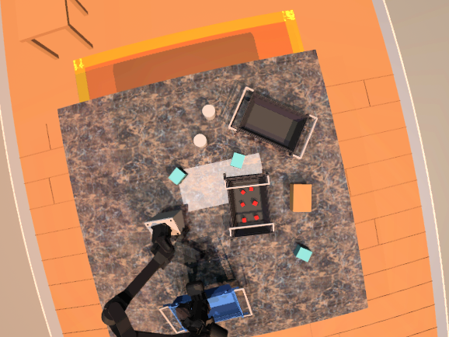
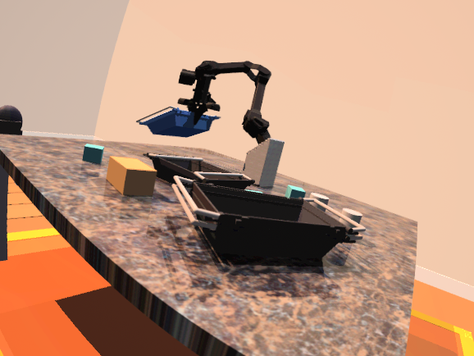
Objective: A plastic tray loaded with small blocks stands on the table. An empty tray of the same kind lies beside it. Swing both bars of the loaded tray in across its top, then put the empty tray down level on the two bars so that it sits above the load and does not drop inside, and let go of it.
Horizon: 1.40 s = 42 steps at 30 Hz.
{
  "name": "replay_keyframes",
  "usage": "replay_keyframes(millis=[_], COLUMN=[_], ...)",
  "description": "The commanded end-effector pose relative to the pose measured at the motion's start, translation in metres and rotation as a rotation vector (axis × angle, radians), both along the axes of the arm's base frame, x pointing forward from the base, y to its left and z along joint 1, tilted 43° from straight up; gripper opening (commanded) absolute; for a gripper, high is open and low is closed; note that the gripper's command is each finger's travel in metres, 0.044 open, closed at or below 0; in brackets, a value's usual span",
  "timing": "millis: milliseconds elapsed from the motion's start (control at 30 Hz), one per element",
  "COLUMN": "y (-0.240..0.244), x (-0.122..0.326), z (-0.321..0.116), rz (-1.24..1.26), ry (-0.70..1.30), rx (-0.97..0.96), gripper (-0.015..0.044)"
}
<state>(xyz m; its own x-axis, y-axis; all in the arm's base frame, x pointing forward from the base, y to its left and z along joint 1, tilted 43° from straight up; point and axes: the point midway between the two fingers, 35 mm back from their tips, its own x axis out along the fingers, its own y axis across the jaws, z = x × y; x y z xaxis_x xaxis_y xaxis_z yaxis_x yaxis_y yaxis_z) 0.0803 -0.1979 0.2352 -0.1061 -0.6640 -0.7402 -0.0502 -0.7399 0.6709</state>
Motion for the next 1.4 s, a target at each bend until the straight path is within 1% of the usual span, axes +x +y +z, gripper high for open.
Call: replay_keyframes(millis=[0, 167, 1033, 1367], y=[0.003, 0.007, 0.007, 0.005], x=[0.003, 0.005, 0.005, 0.040], z=[0.020, 0.034, 0.034, 0.021], rz=[-0.003, -0.002, 0.000, 0.109], ry=[-0.008, -0.008, -0.007, 0.068], rx=[-0.020, -0.022, -0.021, 0.030], gripper=[0.0000, 0.0000, 0.0000, 0.0000])
